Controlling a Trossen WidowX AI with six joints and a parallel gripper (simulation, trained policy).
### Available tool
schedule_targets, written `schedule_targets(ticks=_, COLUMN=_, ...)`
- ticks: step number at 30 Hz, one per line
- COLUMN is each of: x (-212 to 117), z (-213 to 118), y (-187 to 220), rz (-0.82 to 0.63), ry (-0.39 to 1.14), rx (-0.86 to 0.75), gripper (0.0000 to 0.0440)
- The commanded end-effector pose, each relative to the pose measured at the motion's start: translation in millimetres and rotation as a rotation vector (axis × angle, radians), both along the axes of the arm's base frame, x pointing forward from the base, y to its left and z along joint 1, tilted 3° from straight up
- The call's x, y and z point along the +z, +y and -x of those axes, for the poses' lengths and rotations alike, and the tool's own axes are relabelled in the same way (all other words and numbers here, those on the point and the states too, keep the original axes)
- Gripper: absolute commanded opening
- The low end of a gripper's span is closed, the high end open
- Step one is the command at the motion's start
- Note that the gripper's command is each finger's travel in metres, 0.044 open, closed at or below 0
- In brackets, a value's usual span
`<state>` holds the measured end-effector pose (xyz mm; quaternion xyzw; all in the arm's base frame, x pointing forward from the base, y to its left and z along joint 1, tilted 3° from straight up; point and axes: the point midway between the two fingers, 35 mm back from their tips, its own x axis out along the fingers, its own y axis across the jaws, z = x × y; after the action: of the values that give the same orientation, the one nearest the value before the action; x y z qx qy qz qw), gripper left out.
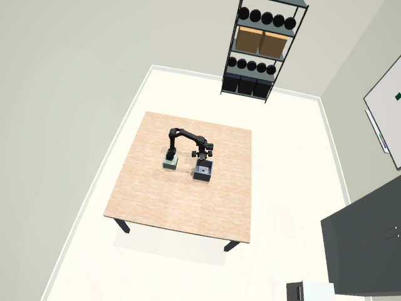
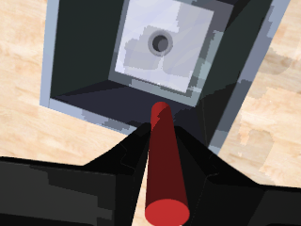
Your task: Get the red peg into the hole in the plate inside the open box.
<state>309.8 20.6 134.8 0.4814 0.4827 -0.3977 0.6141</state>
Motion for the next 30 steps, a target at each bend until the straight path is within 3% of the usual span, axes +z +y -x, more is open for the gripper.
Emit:
schedule_targets(ticks=1, x=-3.2, z=-3.2, y=-4.6, rz=-0.001, ry=0.013, rx=0.007, gripper=0.0)
schedule_targets(ticks=30, x=-69.3, z=-32.2, y=-35.6, rz=-0.019, ry=0.081, rx=0.045, gripper=0.0)
